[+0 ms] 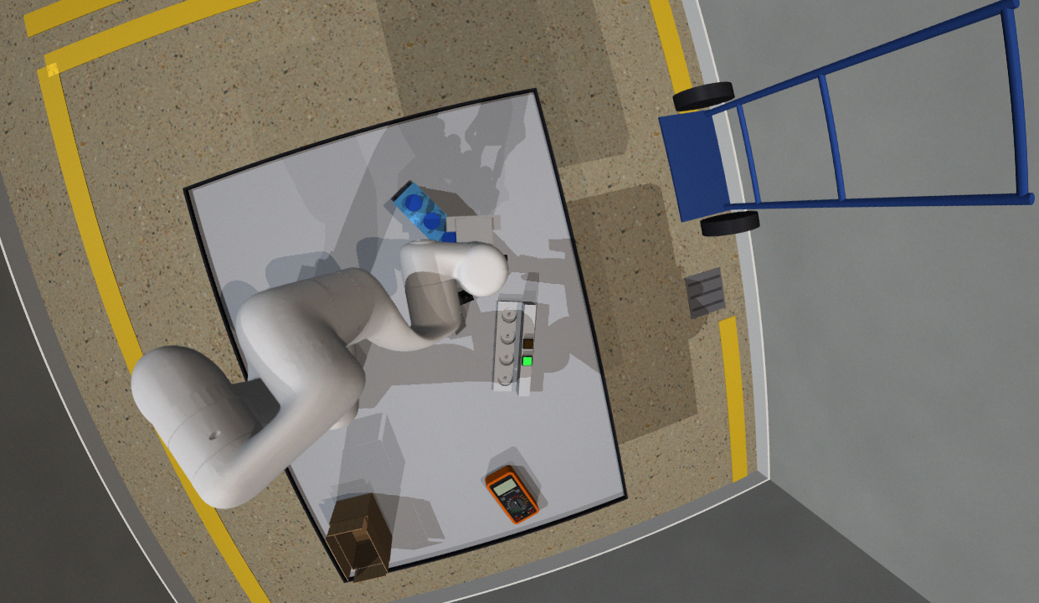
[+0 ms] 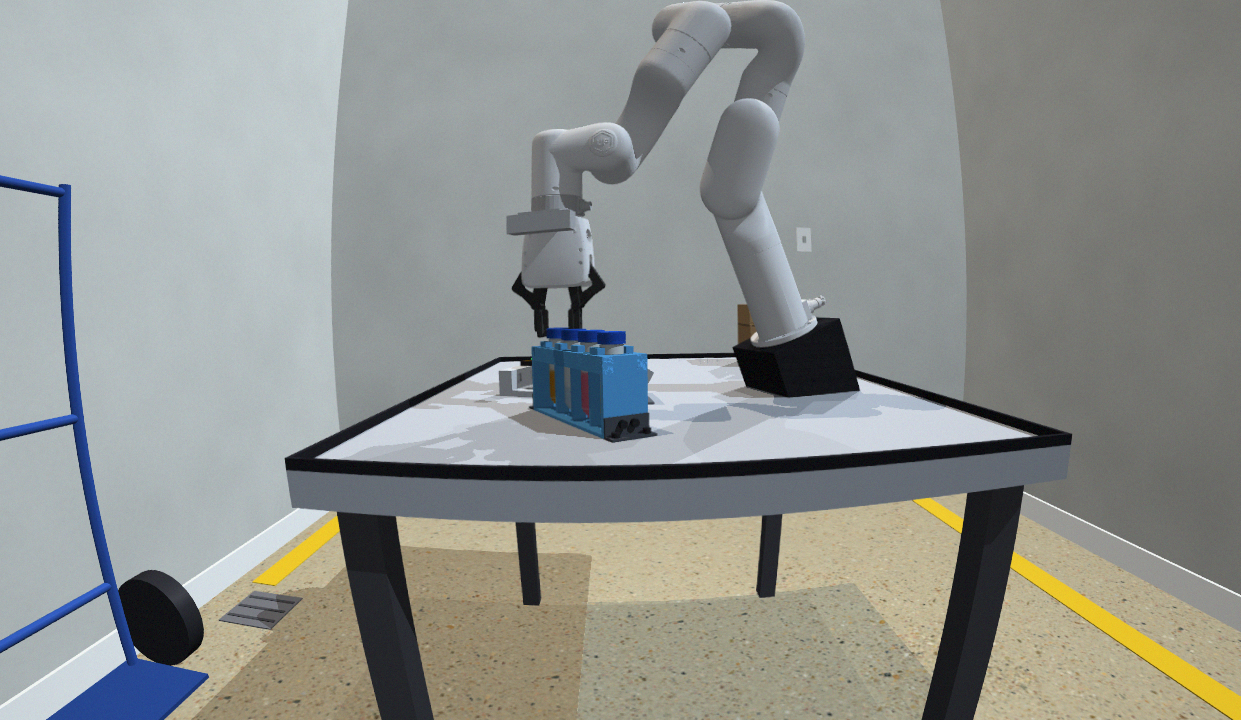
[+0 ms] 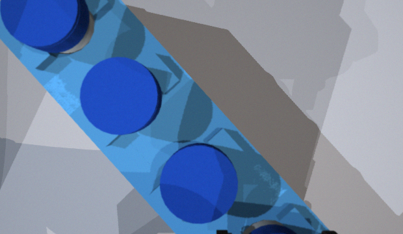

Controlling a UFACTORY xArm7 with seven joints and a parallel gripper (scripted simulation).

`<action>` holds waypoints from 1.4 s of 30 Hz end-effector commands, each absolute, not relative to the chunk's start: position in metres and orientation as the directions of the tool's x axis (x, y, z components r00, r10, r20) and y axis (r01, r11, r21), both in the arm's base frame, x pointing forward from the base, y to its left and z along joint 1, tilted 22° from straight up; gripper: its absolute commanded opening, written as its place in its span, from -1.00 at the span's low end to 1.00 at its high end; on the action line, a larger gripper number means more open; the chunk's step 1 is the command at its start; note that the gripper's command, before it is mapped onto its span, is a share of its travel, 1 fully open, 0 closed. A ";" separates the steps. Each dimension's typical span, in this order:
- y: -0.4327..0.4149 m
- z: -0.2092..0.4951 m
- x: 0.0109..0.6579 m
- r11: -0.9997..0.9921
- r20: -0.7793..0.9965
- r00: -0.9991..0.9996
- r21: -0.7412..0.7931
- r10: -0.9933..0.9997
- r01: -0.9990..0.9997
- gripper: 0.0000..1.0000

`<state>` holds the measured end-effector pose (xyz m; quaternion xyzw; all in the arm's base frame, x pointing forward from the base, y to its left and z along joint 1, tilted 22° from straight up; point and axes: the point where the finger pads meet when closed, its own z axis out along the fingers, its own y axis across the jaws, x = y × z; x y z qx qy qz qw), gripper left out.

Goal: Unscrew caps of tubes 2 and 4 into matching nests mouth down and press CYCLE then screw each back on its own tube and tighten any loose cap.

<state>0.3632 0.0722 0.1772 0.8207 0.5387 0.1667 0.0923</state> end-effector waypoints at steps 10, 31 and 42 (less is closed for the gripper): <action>0.072 0.179 0.364 0.201 -0.050 -0.197 0.374 0.979 0.905 -0.08; 0.072 0.179 0.364 0.833 -0.300 -0.778 0.230 0.553 0.503 -0.08; 0.072 0.179 0.364 0.848 -0.304 -0.792 0.223 0.529 0.481 -1.00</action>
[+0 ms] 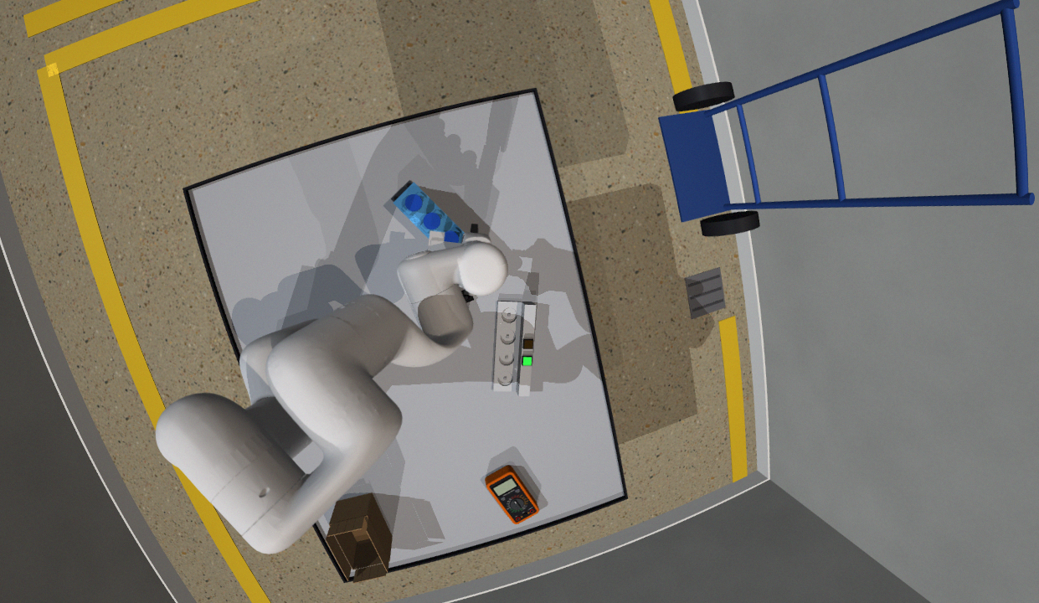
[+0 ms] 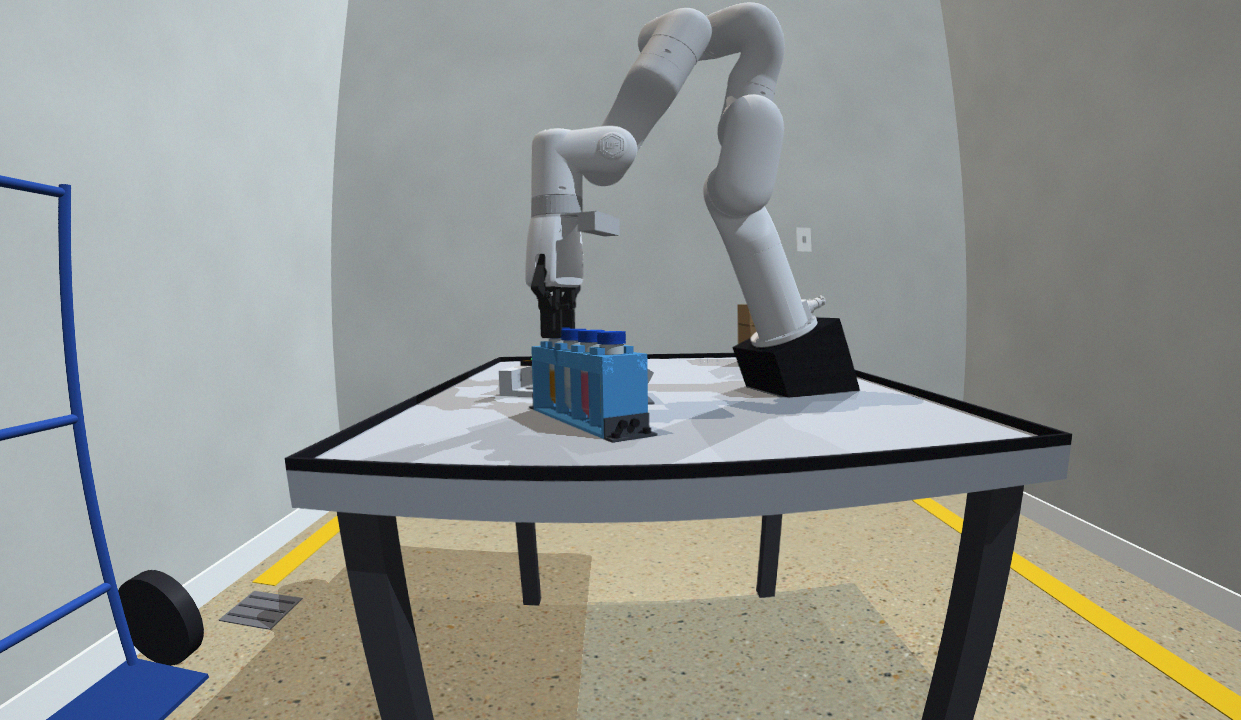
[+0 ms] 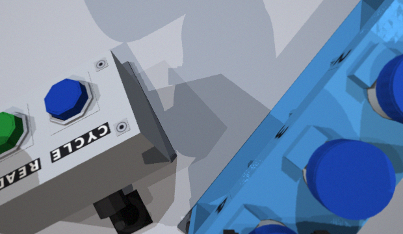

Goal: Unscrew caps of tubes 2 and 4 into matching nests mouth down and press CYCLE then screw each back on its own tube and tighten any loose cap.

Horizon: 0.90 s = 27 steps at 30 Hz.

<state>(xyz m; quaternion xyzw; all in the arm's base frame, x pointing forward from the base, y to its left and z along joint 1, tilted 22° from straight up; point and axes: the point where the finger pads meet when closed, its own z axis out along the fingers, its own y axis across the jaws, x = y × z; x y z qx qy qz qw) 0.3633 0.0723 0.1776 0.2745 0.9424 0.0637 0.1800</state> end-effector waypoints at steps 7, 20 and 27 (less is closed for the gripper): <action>0.072 0.179 0.364 0.848 -0.304 -0.792 0.223 0.529 0.481 -1.00; 0.072 0.179 0.364 0.615 -0.210 -0.579 0.314 0.788 0.723 -1.00; 0.072 0.178 0.364 0.401 -0.125 -0.382 0.356 0.916 0.844 -1.00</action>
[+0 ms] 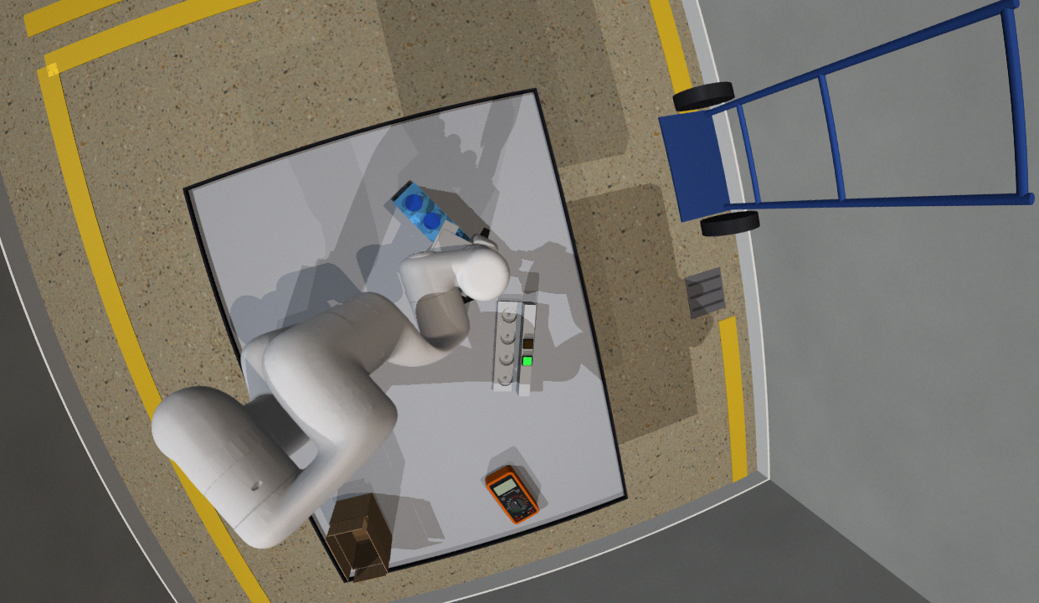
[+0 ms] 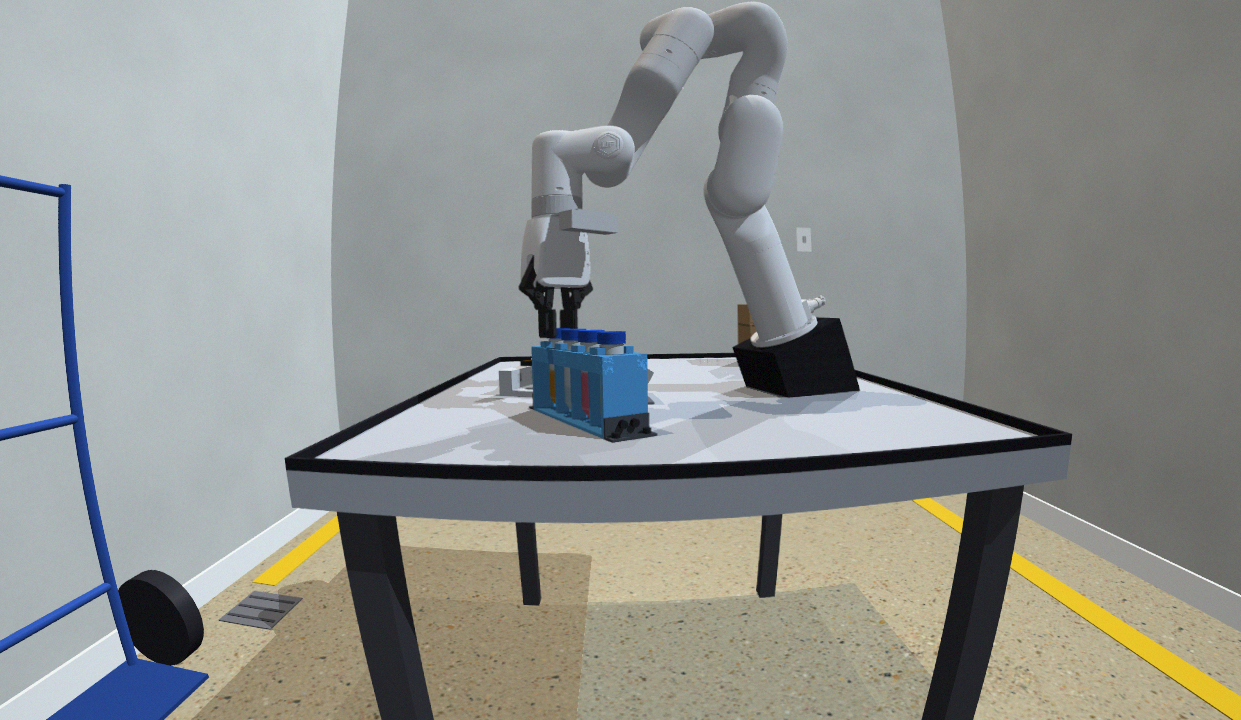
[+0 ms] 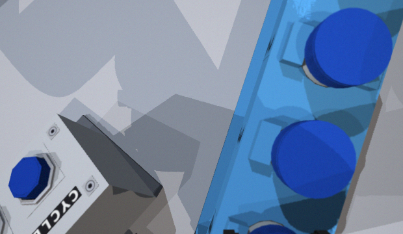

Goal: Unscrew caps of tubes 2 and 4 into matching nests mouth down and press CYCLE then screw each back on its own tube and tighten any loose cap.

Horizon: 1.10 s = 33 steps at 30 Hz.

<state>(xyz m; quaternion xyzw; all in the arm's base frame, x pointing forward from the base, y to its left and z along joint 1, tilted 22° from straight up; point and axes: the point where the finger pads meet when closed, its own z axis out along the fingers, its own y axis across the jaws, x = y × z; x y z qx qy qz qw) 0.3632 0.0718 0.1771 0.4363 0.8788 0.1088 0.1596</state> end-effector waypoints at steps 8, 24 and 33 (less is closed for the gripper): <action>0.072 0.178 0.364 0.088 -0.003 -0.093 0.378 0.996 0.922 -1.00; 0.072 0.178 0.364 -0.361 0.162 0.324 0.341 0.932 0.868 -1.00; 0.072 0.178 0.364 -0.361 0.162 0.324 0.341 0.932 0.868 -0.08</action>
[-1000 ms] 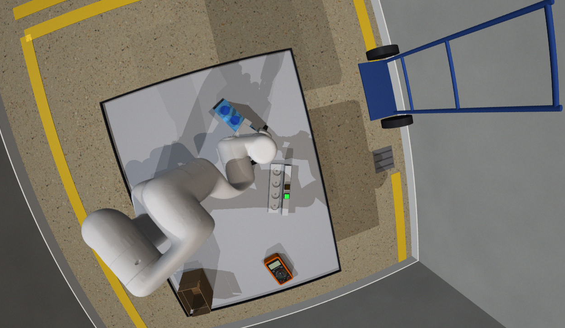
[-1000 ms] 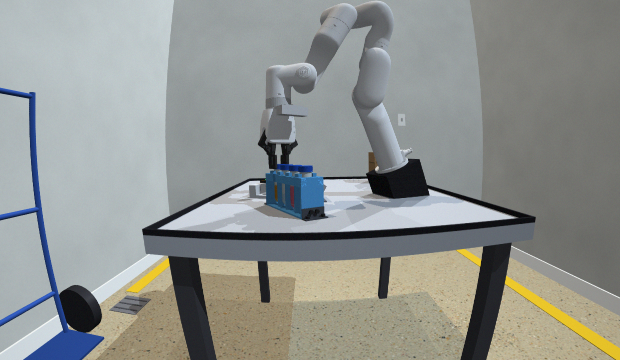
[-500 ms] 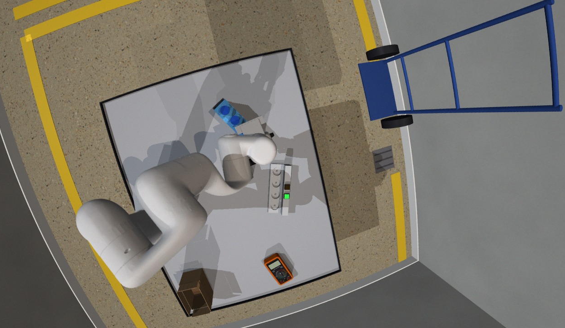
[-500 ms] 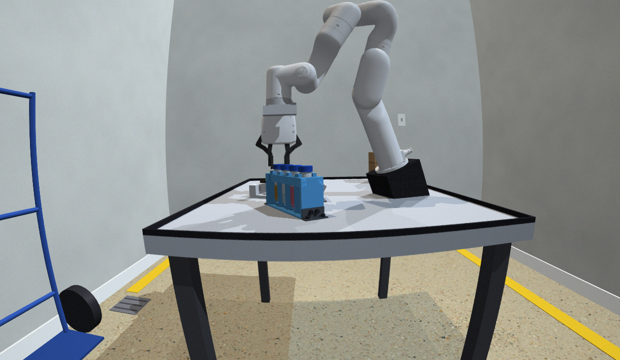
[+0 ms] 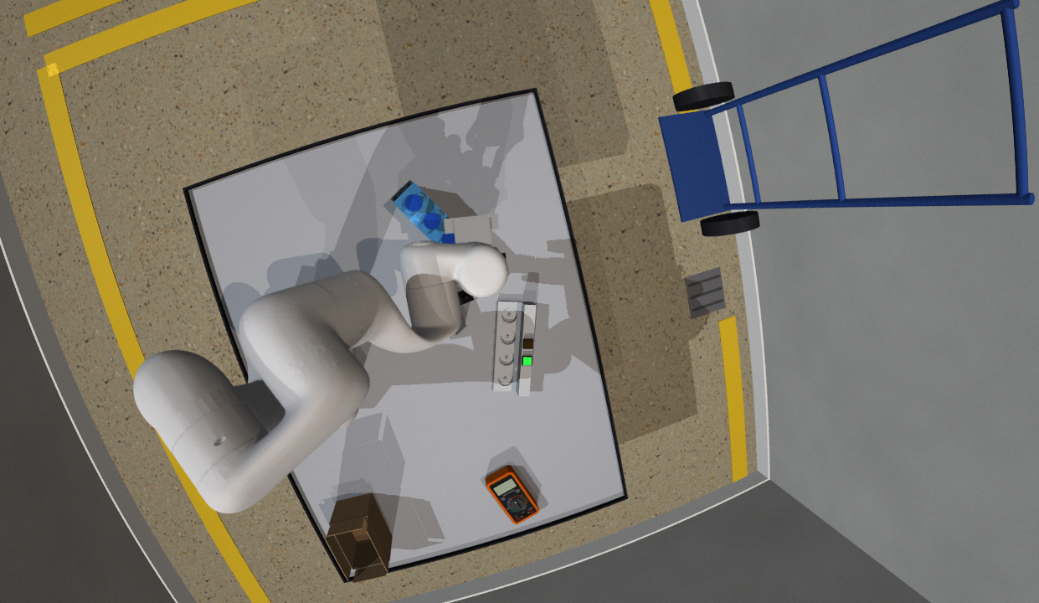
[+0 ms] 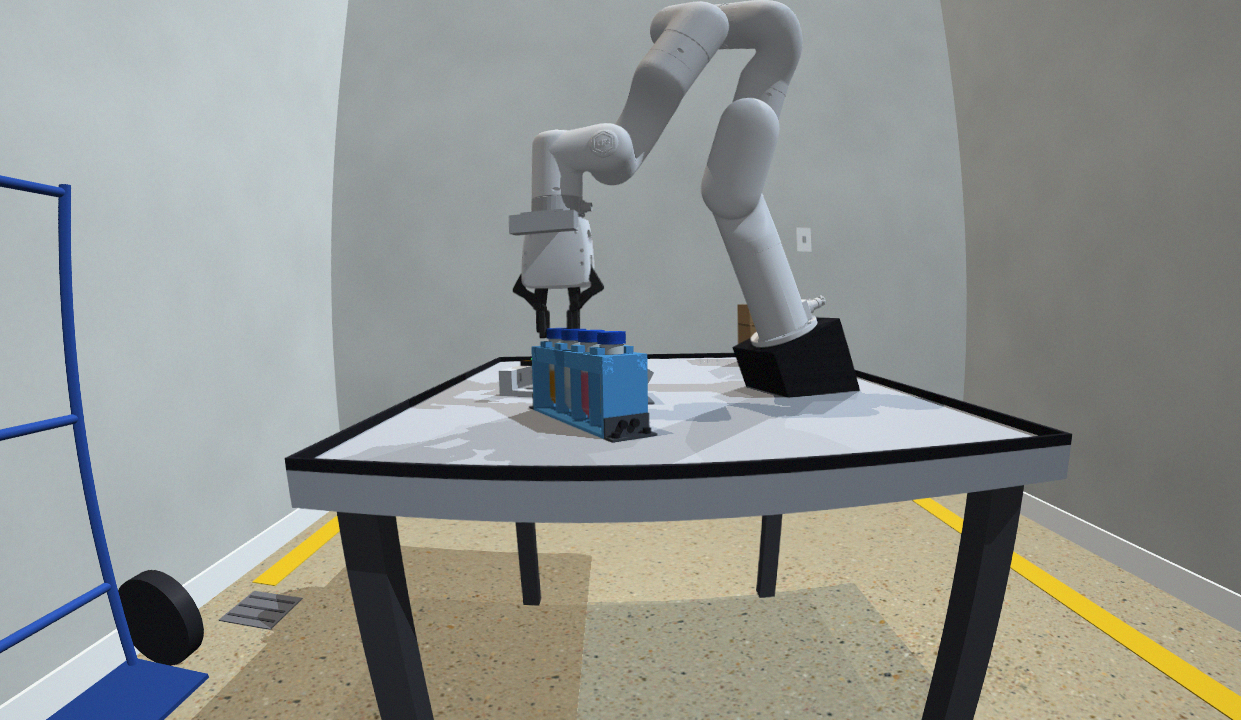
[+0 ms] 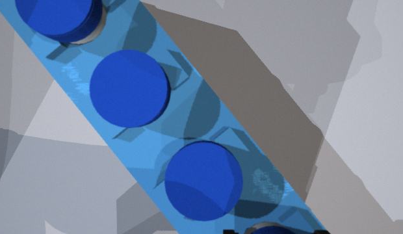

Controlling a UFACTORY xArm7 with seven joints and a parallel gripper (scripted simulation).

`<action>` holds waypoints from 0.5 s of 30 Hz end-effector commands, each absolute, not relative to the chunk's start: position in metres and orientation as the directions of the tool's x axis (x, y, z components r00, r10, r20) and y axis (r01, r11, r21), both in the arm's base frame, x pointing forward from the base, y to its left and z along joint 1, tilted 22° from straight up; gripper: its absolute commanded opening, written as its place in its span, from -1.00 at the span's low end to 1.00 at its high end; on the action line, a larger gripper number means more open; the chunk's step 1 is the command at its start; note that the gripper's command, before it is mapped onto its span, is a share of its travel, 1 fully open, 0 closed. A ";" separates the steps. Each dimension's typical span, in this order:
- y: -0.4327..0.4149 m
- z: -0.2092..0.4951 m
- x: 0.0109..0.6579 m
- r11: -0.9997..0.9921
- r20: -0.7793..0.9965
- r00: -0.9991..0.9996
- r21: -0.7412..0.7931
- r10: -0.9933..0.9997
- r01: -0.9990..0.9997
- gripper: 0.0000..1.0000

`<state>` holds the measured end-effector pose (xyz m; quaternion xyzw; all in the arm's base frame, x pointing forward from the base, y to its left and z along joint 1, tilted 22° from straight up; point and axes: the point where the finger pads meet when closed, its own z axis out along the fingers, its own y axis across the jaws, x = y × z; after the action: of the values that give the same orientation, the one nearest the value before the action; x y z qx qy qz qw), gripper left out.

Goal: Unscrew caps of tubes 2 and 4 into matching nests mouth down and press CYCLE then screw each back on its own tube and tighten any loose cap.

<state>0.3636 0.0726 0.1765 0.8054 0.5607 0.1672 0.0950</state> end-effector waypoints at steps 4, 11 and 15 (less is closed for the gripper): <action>0.072 0.178 0.364 -0.361 0.162 0.324 0.341 0.932 0.868 -0.08; 0.072 0.183 0.362 -0.361 0.162 0.324 0.341 0.932 0.868 -0.08; 0.072 0.189 0.360 -0.361 0.162 0.324 0.341 0.932 0.868 -0.08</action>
<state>0.3617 0.0720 0.1816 0.8083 0.5570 0.1653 0.0955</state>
